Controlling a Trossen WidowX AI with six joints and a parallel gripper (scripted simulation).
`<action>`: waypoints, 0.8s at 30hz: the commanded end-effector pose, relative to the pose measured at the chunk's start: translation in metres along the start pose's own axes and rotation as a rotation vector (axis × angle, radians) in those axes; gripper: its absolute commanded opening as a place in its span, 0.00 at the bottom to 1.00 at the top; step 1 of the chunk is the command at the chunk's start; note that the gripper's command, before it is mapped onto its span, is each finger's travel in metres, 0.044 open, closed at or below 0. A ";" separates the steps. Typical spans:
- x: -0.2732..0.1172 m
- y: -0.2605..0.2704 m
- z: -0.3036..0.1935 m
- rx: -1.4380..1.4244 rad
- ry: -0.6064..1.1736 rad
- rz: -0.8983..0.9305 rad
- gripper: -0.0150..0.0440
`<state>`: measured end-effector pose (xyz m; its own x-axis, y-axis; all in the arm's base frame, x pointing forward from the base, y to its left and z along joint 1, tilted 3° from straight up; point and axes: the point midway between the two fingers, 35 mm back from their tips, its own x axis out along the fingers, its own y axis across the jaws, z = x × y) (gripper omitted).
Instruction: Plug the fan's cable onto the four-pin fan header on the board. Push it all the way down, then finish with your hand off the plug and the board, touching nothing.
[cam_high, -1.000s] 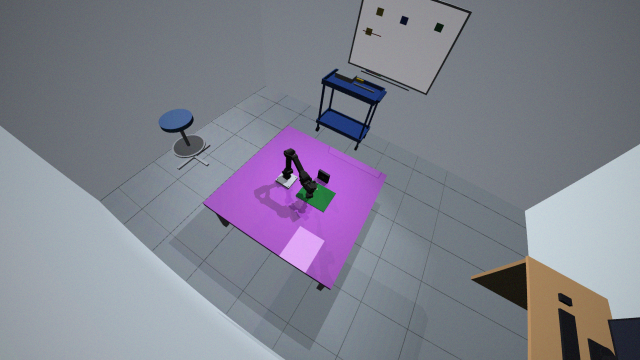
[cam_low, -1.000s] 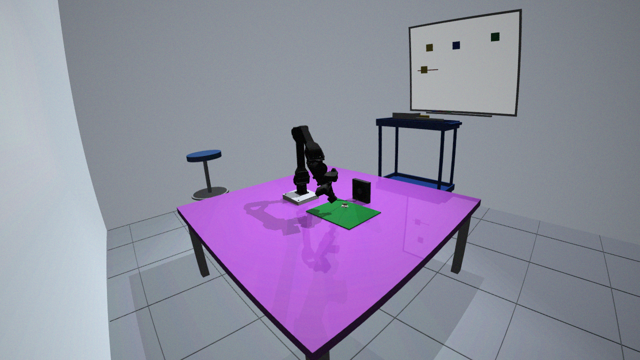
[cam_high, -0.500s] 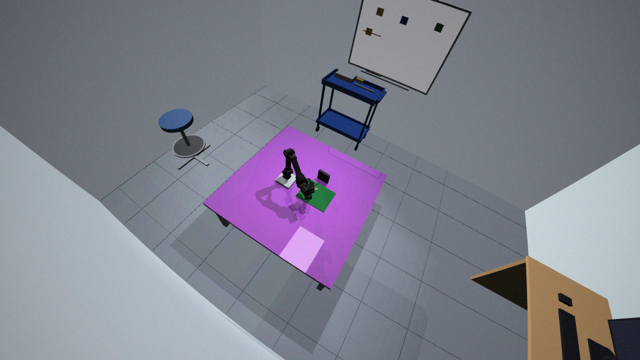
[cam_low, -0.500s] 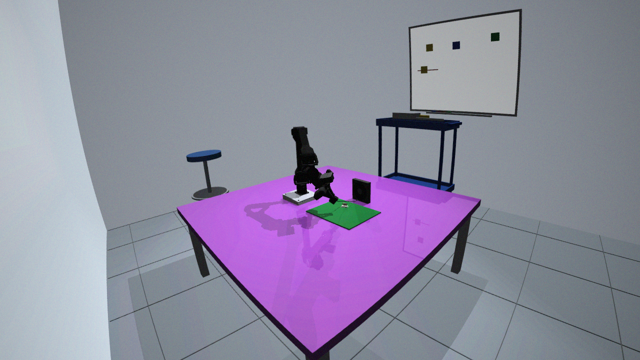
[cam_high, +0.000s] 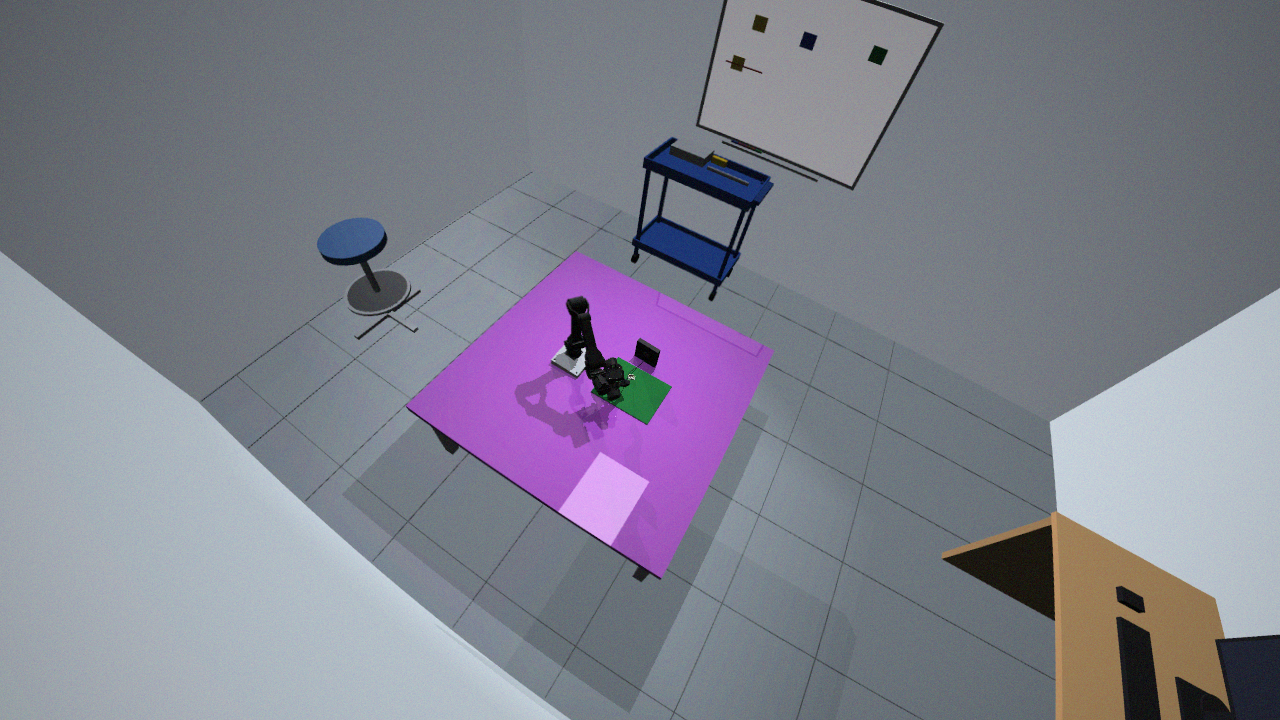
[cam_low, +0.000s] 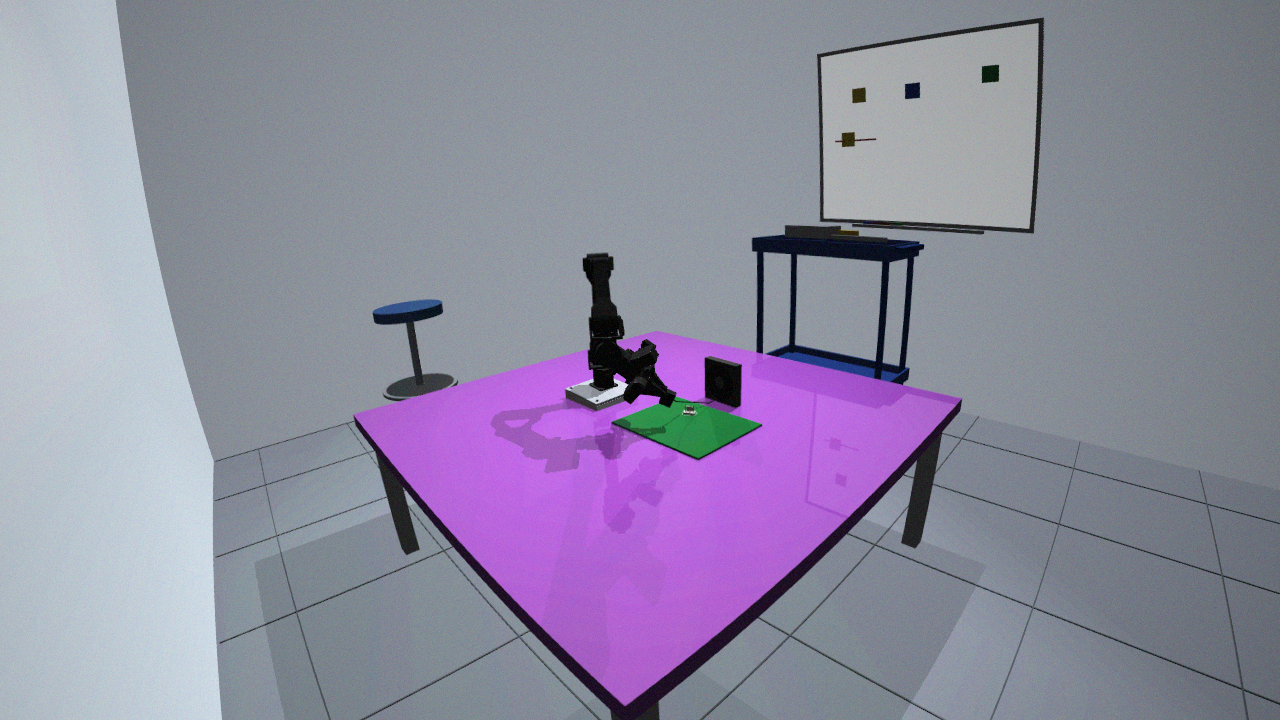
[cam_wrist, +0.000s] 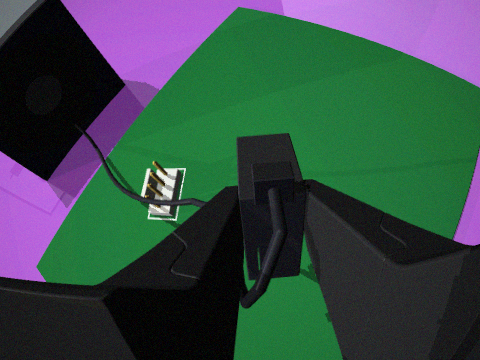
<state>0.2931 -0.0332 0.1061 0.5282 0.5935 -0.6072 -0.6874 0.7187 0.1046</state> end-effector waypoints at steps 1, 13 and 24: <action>-0.002 0.001 -0.001 -0.012 -0.061 -0.003 0.25; -0.012 0.003 -0.004 -0.052 -0.227 -0.022 0.25; -0.023 0.007 -0.007 -0.099 -0.372 -0.049 0.25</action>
<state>0.2765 -0.0431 0.1135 0.6788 0.6596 -0.3226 -0.6936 0.7203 0.0133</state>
